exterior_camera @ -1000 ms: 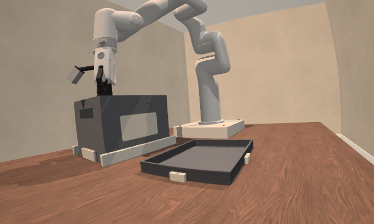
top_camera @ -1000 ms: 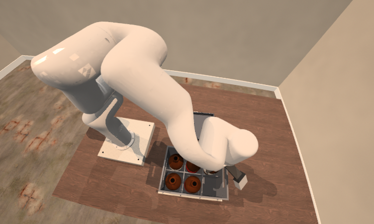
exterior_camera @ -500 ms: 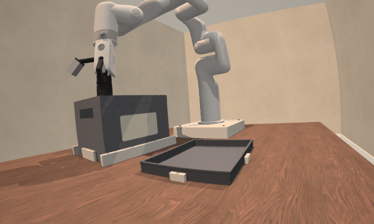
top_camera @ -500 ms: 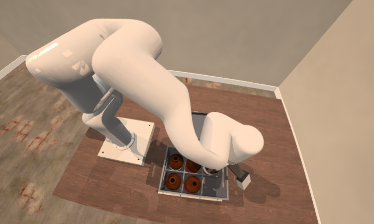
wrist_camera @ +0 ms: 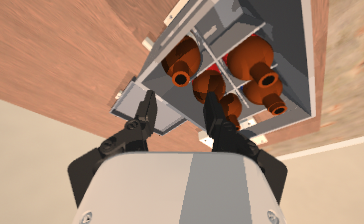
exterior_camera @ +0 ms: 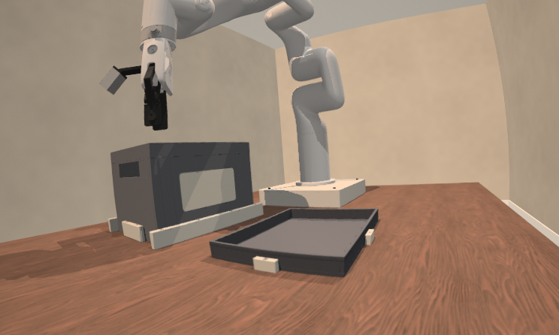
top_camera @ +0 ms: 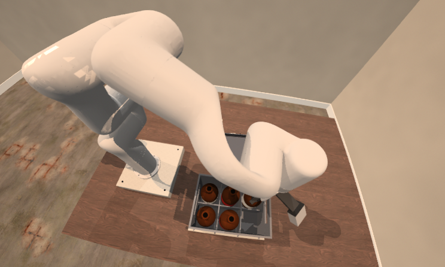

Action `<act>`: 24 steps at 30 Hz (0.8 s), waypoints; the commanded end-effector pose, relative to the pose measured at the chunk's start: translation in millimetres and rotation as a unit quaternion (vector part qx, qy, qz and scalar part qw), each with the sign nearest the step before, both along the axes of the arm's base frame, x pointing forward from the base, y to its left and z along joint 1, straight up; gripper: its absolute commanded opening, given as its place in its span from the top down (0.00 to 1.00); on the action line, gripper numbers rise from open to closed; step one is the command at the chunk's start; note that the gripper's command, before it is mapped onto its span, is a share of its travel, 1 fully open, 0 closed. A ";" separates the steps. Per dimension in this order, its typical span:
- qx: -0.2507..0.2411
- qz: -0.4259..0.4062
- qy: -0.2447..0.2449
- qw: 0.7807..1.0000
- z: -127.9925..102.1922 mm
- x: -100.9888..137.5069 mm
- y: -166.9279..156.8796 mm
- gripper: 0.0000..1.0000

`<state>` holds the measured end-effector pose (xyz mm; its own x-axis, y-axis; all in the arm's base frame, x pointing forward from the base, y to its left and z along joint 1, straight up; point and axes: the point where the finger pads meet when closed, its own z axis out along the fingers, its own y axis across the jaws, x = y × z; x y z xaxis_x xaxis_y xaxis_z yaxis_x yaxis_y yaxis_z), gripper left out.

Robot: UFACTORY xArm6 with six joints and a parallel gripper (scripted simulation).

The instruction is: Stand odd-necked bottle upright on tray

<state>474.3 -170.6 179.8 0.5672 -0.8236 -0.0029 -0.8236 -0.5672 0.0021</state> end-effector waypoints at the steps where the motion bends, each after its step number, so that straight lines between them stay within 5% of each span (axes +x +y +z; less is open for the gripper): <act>1: -0.001 0.000 -0.002 1.000 10.2 0.9 -0.3 0.35; 14: -0.001 0.000 -0.002 1.000 18.3 0.9 -0.3 0.35; 15: -0.001 0.000 -0.002 1.000 18.3 0.9 -0.3 1.00; 24: -0.001 0.000 -0.002 1.000 18.3 0.9 -0.3 1.00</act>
<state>474.1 -170.6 196.0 0.5672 -0.8236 -0.0041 -0.8236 -0.5672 0.0030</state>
